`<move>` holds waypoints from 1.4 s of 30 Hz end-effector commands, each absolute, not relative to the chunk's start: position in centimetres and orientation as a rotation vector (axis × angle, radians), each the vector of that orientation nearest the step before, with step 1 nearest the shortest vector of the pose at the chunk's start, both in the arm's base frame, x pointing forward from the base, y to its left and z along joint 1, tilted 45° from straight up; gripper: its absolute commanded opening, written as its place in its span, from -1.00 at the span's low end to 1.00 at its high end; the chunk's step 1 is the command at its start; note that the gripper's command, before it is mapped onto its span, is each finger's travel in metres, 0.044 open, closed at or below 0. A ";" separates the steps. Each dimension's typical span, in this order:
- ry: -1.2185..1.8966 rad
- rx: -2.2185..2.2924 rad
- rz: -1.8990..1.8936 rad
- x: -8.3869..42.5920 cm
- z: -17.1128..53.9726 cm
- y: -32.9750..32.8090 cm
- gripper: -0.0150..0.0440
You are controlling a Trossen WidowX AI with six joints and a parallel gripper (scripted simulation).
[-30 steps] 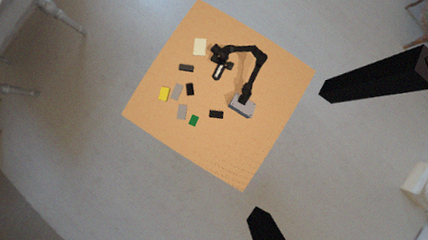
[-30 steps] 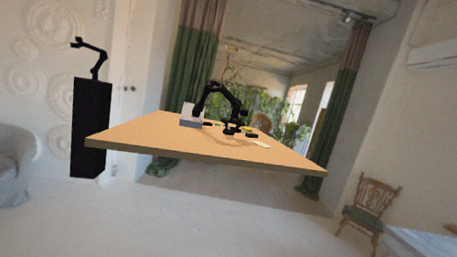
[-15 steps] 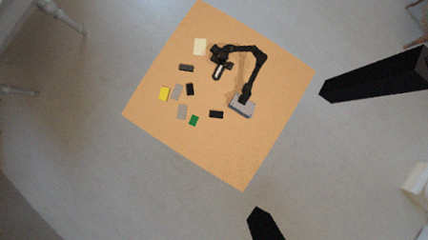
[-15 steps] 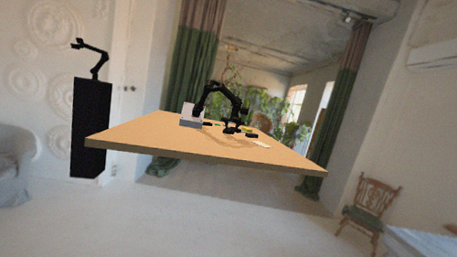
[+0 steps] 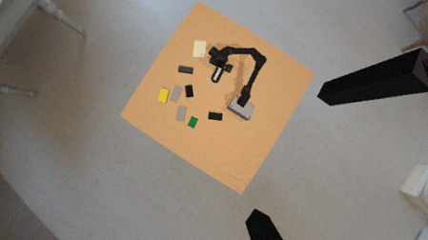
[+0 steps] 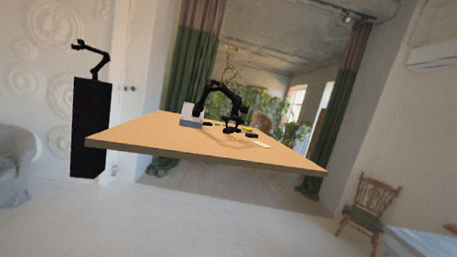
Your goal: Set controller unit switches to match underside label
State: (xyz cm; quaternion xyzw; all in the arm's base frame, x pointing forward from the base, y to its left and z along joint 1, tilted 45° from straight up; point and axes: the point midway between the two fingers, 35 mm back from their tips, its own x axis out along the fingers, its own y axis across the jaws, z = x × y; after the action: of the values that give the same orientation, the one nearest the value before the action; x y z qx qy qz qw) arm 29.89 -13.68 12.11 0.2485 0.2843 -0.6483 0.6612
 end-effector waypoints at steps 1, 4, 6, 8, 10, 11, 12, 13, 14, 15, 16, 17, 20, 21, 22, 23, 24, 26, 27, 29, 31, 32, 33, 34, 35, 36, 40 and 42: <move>0.638 0.569 -1.456 30.1 12.3 -13.0 0.65; 0.638 0.569 -1.456 30.1 12.4 -12.8 0.65; 0.638 0.569 -1.456 30.1 12.4 -12.6 0.65; 0.638 0.569 -1.456 30.1 12.4 -12.5 0.65; 0.639 0.569 -1.456 30.1 12.4 -12.3 0.65; 0.639 0.569 -1.456 30.1 12.4 -12.2 0.65; 0.639 0.569 -1.456 30.1 12.4 -12.1 0.65; 0.639 0.569 -1.456 30.1 12.4 -12.1 0.65; 0.639 0.569 -1.456 30.1 12.4 -12.0 0.65; 0.639 0.569 -1.456 30.1 12.4 -11.9 0.65; 0.639 0.569 -1.456 30.1 12.4 -11.8 0.65; 0.639 0.569 -1.456 30.1 12.4 -11.7 0.65; 0.639 0.569 -1.456 30.1 12.4 -11.5 0.65; 0.639 0.569 -1.456 30.1 12.4 -11.4 0.65; 0.639 0.569 -1.456 30.1 12.4 -11.3 0.65; 0.639 0.569 -1.456 30.1 12.4 -11.2 0.65; 0.640 0.569 -1.456 30.1 12.4 -11.2 0.65; 0.640 0.569 -1.456 30.1 12.4 -11.0 0.65; 0.640 0.569 -1.456 30.1 12.4 -10.9 0.65; 0.640 0.569 -1.456 30.1 12.4 -10.8 0.65; 0.640 0.570 -1.456 30.0 12.4 -10.6 0.65; 0.640 0.570 -1.456 30.0 12.4 -10.5 0.65; 0.640 0.570 -1.456 30.0 12.4 -10.4 0.65; 0.640 0.570 -1.456 30.0 12.4 -10.4 0.65; 0.640 0.570 -1.456 30.0 12.4 -10.3 0.65; 0.640 0.570 -1.456 30.0 12.4 -10.2 0.65; 0.641 0.570 -1.456 30.0 12.4 -9.8 0.65; 0.641 0.570 -1.456 30.0 12.4 -9.6 0.65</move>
State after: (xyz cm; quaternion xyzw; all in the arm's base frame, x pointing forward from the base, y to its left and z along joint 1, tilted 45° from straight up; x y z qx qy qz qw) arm 29.81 -10.26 12.37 0.2489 0.2834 -0.6478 0.6619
